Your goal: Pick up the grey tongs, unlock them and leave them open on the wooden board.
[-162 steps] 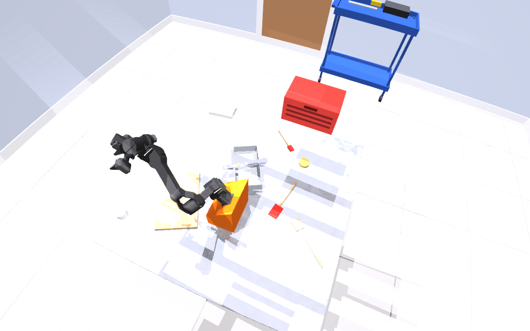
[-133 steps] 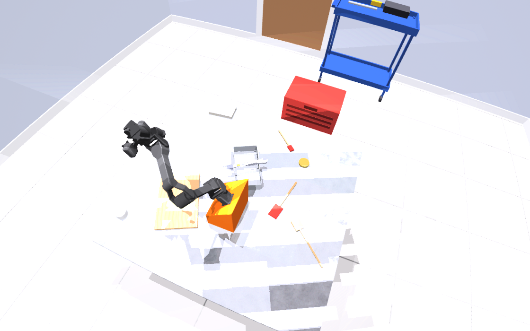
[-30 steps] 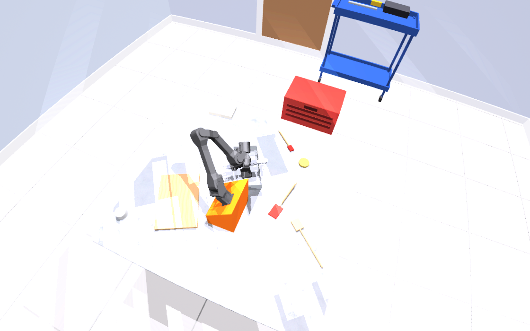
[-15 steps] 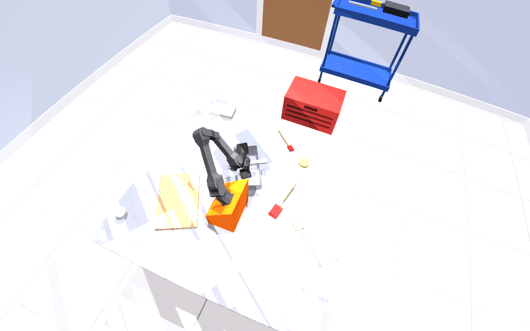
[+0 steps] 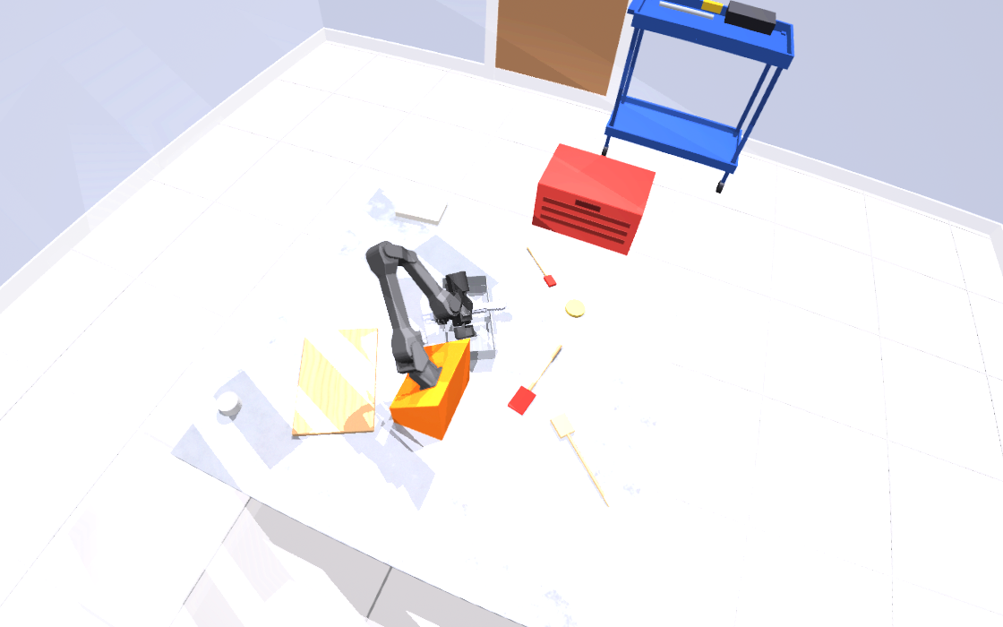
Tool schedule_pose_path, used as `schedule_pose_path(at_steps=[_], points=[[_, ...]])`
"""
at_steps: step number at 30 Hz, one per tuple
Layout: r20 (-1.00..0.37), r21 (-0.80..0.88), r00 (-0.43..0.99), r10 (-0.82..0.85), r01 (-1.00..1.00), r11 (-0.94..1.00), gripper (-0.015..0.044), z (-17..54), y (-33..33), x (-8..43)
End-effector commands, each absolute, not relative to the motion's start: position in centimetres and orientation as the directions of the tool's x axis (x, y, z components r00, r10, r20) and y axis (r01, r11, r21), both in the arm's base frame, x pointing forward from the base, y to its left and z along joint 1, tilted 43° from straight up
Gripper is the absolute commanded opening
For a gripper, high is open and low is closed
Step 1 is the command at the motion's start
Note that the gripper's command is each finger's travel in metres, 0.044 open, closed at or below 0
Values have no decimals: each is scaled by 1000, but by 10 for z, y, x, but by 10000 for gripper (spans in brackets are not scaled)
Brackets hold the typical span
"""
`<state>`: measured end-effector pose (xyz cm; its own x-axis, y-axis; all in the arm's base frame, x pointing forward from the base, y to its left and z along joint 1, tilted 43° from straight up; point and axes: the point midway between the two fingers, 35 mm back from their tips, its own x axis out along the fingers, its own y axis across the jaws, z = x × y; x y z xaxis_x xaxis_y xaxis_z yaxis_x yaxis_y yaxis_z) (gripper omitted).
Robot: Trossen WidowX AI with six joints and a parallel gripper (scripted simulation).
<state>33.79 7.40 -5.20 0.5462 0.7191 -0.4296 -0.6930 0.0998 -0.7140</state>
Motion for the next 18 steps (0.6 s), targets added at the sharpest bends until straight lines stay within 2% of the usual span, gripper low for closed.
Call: schedule_pose_path(at_steps=[1, 8, 15, 18], points=[[-430, -715, 546, 720, -692, 98, 83, -52, 74, 338], [-430, -715, 546, 720, -692, 98, 36, -52, 74, 338], [-432, -714, 545, 719, -694, 97, -148, -49, 70, 338], [-438, -711, 542, 717, -697, 93, -150, -36, 56, 338]])
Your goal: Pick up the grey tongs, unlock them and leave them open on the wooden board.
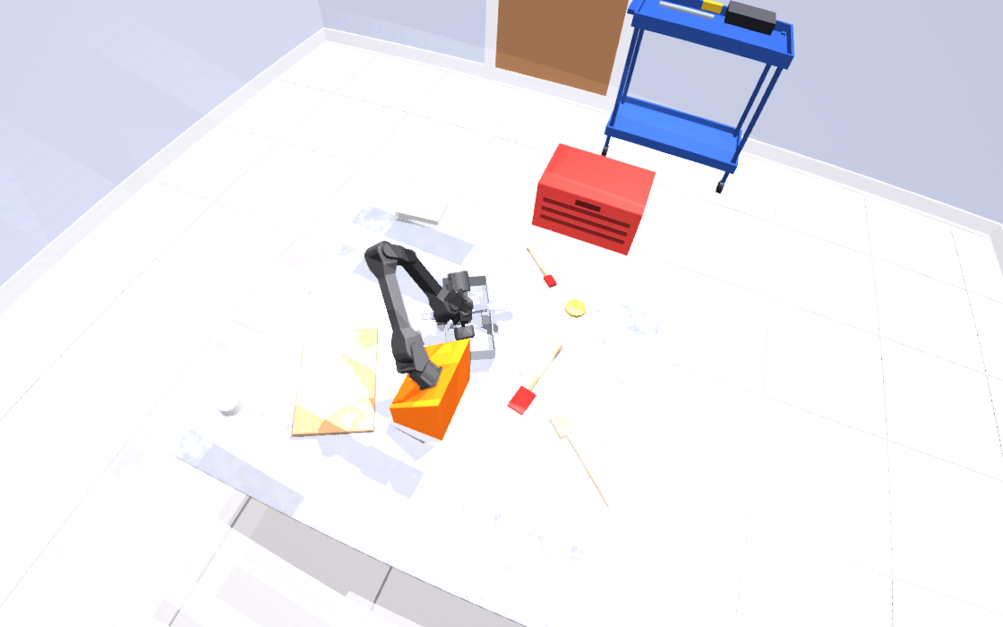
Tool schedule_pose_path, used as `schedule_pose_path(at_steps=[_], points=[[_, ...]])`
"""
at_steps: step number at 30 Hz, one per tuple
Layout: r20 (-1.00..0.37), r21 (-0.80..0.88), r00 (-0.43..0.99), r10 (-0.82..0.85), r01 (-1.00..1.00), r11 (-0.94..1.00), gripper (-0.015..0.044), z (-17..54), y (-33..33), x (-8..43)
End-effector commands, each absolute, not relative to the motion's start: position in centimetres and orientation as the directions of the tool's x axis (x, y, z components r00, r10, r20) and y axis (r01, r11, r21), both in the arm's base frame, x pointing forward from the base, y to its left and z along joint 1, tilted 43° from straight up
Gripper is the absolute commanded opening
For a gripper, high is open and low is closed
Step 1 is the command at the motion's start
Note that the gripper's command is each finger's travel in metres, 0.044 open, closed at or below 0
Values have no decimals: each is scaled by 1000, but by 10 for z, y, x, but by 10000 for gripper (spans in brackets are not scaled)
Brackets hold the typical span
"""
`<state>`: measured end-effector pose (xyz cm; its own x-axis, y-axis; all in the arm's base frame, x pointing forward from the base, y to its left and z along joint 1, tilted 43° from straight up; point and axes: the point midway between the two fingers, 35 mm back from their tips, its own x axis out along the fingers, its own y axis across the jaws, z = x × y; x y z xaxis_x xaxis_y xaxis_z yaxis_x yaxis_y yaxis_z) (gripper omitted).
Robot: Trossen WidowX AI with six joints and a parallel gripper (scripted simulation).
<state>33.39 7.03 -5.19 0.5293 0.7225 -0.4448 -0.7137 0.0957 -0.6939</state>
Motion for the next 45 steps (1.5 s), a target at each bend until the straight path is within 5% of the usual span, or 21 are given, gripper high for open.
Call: schedule_pose_path(at_steps=[1, 25, 45], points=[[-439, -710, 542, 716, -698, 93, -150, -29, 49, 338], [-453, -698, 533, 714, -711, 88, -150, 1, 21, 331], [-645, -538, 327, 690, -836, -107, -150, -13, 17, 336]])
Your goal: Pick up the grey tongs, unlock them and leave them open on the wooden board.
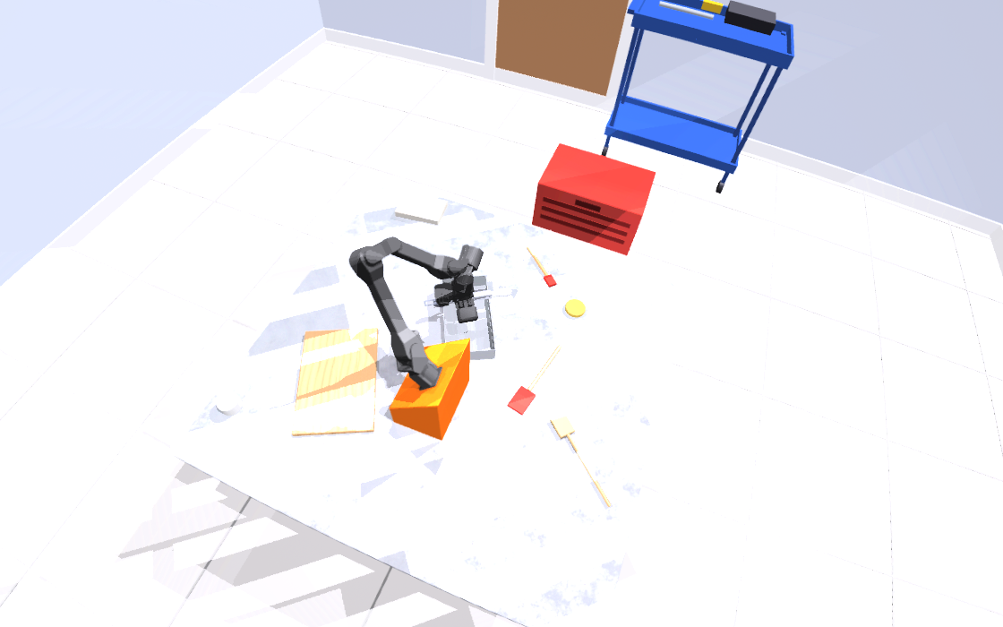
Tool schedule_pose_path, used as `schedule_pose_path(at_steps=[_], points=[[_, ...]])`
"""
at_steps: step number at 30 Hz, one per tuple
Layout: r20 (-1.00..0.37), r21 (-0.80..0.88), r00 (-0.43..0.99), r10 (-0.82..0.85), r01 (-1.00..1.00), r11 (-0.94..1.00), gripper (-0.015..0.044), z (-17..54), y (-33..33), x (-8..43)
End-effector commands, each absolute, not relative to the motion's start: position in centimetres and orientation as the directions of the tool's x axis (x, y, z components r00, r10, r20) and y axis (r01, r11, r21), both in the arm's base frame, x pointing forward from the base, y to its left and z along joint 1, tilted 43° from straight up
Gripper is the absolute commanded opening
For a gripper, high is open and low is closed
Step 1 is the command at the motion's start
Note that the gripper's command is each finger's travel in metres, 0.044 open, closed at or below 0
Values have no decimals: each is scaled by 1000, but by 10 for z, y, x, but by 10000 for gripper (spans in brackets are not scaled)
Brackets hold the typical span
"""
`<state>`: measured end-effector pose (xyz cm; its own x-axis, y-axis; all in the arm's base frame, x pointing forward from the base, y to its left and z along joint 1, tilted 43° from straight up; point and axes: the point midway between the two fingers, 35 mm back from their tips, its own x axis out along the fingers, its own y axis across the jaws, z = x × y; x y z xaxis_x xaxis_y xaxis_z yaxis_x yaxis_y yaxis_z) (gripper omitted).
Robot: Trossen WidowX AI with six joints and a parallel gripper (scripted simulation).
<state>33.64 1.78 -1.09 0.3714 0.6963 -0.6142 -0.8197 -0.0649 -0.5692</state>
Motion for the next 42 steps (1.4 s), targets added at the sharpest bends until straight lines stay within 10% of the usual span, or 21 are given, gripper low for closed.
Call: schedule_pose_path(at_steps=[1, 42], points=[[-653, -528, 313, 689, -841, -118, -150, -13, 17, 336], [-742, -211, 123, 659, -976, -56, -150, 65, 67, 314]])
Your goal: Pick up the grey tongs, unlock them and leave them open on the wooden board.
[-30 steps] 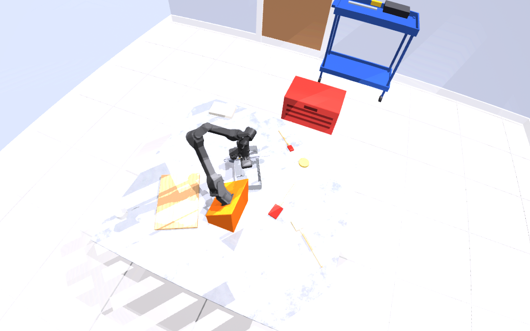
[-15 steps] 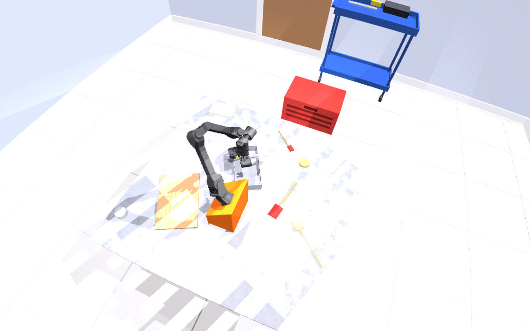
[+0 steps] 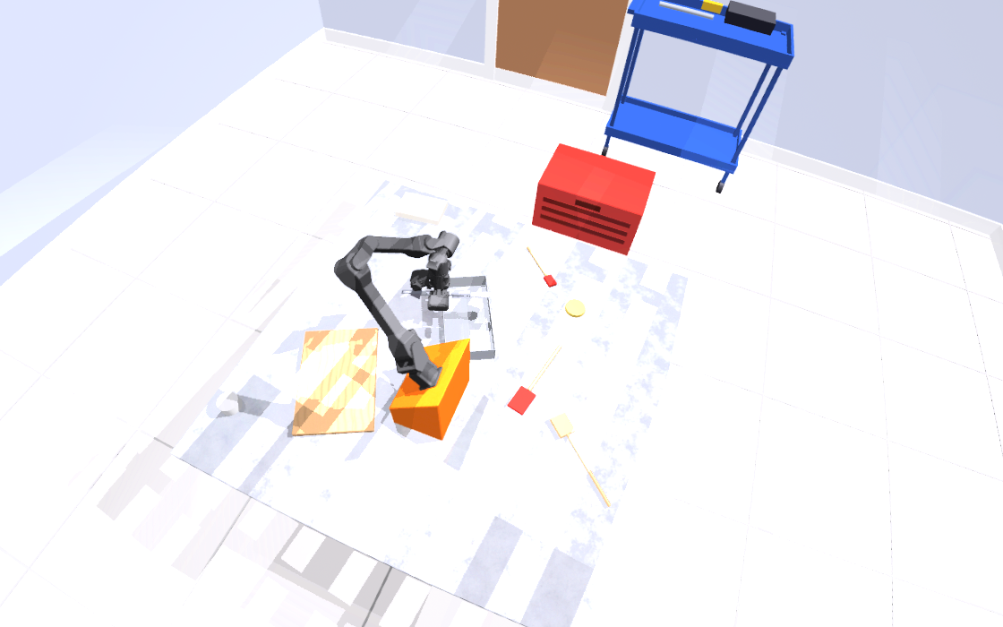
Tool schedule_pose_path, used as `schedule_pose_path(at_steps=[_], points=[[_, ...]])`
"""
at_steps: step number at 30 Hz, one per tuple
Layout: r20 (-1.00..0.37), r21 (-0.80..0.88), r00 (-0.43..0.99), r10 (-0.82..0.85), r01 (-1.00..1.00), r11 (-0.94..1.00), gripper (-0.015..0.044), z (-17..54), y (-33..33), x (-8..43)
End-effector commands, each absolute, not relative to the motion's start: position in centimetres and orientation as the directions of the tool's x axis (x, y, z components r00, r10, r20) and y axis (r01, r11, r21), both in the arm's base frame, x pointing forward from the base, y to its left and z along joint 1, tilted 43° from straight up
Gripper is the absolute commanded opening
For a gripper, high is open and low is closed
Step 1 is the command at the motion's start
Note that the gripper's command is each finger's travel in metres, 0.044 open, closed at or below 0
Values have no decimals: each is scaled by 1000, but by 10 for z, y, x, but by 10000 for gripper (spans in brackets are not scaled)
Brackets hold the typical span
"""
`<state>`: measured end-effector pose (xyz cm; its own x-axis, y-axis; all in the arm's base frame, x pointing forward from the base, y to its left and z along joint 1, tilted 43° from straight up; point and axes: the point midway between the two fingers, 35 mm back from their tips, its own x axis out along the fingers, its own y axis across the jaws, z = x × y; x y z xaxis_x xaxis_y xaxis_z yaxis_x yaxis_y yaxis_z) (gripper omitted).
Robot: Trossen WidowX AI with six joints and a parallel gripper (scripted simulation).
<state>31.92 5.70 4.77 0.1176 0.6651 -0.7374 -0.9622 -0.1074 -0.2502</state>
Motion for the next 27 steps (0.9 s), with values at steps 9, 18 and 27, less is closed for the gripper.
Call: schedule_pose_path(at_steps=[9, 18, 27], points=[[-743, -98, 123, 658, -992, 75, -150, 104, 96, 296], [-739, 14, 126, 662, -979, 201, -150, 138, 120, 271], [-728, 131, 125, 674, -940, 316, -150, 169, 140, 240]])
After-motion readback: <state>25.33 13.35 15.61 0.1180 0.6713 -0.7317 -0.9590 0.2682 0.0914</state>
